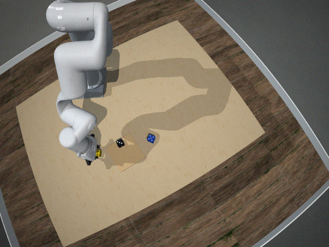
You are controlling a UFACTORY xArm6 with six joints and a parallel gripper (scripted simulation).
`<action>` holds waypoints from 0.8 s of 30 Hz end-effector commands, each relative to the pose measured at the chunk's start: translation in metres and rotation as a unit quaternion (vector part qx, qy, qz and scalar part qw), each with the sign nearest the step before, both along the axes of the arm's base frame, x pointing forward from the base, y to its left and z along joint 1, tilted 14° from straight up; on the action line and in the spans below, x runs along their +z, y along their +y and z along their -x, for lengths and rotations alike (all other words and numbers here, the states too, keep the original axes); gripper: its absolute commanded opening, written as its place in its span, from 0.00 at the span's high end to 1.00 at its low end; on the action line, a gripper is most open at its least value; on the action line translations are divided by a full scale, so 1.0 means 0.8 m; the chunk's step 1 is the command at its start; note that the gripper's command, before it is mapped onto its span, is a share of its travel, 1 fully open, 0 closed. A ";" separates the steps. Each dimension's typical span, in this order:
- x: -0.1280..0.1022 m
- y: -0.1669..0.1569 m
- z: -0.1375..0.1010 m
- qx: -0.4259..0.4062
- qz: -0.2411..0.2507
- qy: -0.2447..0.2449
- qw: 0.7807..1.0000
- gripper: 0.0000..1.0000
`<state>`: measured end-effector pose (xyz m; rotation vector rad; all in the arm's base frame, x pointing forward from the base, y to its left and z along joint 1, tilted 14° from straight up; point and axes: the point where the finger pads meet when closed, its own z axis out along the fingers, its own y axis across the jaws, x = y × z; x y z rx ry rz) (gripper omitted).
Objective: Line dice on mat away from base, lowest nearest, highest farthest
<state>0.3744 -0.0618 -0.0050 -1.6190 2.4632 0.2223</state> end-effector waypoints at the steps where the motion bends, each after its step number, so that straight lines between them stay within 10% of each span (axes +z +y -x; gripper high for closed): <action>1: 0.001 -0.001 -0.002 0.000 0.001 -0.002 1.000 0.53; 24: -0.023 0.005 -0.004 0.000 0.000 -0.002 1.000 0.53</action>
